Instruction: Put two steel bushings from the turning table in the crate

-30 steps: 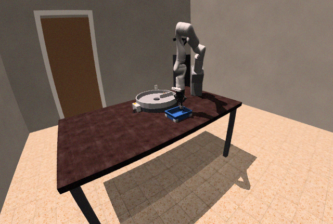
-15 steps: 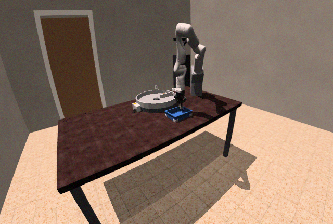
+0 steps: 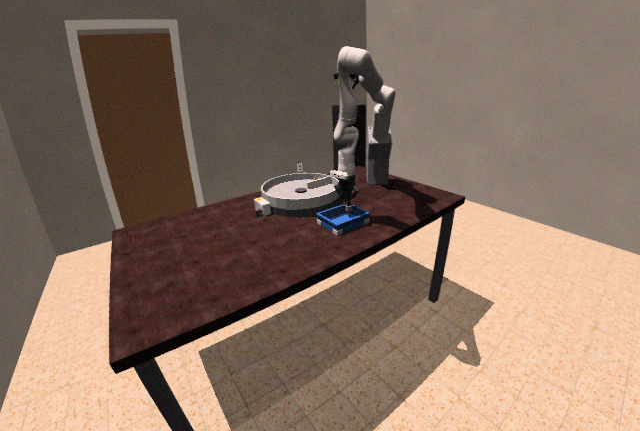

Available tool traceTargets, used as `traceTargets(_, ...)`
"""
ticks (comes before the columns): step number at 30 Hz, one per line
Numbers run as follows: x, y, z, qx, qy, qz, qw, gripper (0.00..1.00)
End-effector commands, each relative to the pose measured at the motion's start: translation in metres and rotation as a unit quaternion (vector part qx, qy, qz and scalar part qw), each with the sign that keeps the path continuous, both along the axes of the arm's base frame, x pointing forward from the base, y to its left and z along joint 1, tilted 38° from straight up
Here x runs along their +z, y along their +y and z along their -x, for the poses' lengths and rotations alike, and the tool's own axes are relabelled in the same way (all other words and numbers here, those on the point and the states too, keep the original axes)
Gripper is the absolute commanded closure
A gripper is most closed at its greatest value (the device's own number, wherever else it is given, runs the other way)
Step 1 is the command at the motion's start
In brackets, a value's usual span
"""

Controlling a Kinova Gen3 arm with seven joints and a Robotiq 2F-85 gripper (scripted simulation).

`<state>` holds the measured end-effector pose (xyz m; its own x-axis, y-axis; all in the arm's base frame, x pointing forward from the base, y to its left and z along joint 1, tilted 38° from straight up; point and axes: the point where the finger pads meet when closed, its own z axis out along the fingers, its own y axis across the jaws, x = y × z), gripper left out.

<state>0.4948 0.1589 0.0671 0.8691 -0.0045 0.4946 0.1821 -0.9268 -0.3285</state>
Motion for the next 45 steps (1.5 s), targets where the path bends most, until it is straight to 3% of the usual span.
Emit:
traceTargets(1, 0.001, 0.002, -0.003, 0.001, -0.004, -0.002, 1.000, 1.00)
traceTargets(45, -0.020, 0.006, -0.008, -0.002, 0.005, 0.002, 1.000, 1.00)
